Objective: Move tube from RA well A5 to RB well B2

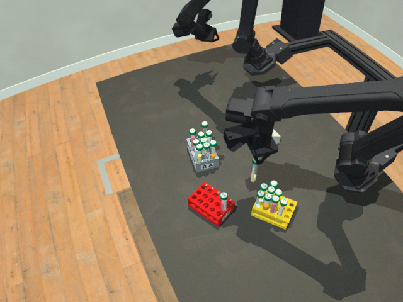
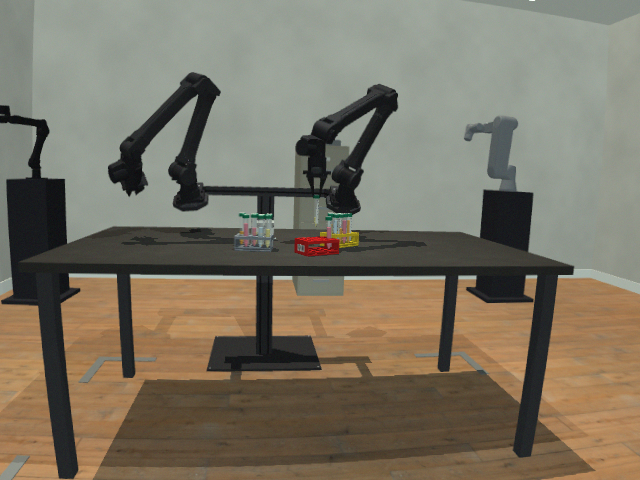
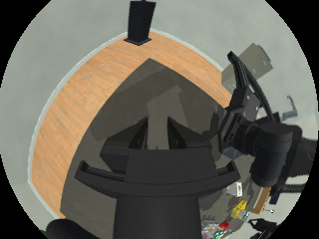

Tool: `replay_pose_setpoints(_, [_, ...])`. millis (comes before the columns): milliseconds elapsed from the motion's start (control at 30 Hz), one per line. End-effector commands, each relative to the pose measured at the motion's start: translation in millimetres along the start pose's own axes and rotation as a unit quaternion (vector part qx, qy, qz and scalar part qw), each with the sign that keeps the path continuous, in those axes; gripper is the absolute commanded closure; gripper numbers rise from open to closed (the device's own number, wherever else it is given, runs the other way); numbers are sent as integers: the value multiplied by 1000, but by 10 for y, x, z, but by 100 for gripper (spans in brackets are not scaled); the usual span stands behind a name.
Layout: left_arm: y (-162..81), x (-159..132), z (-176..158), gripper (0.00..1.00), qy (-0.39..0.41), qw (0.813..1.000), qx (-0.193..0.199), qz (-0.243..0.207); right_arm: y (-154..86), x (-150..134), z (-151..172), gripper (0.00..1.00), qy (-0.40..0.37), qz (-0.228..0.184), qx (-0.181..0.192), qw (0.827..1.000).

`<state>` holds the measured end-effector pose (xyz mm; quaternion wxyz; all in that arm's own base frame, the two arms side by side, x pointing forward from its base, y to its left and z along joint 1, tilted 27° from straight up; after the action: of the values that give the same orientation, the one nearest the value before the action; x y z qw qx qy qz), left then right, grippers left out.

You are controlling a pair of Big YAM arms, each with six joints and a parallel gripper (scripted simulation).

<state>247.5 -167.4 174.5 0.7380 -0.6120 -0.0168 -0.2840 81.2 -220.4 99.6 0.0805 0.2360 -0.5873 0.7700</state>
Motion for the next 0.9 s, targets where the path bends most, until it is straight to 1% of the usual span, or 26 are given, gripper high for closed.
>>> replay_pose_setpoints(0, [-142, 396, -27, 100, -14, 1000, -9, -26, -54, 3, 71, 70, 5, 3, 7, 1000])
replay_pose_setpoints(300, [-139, 685, -110, 100, -14, 1000, -9, -26, -54, 3, 71, 70, 5, 3, 7, 1000])
replay_pose_setpoints(400, [-138, 703, -115, 100, -14, 1000, -8, -23, -54, 3, 71, 70, 5, 3, 7, 1000])
replay_pose_setpoints(667, [-135, 936, -181, 100, -11, 1000, -6, -18, -54, 3, 71, 70, 5, 3, 7, 1000])
replay_pose_setpoints(733, [-135, 947, -184, 100, -12, 1000, -6, -17, -54, 3, 71, 70, 5, 3, 7, 1000])
replay_pose_setpoints(767, [-138, 943, -190, 100, 9, 1000, -6, -17, -54, 3, 71, 70, 5, 3, 7, 1000])
replay_pose_setpoints(833, [-252, 960, -152, 100, 36, 999, -10, -32, -54, 3, 71, 70, 5, 3, 7, 1000])
replay_pose_setpoints(867, [-252, 960, -152, 100, 53, 998, -9, -32, -54, 3, 71, 70, 5, 3, 7, 1000])
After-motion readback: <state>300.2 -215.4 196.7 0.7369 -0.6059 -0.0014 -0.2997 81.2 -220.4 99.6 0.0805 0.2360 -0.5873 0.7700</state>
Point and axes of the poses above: on each arm, the point where the finger pads meet when closed, its own y axis out along the fingers, its own z axis across the jaws, x = y × z, the point moved 2 cm from there along -y, back along the fingers, and after that the axes turned 14 degrees about y, right-handed, at the moved point
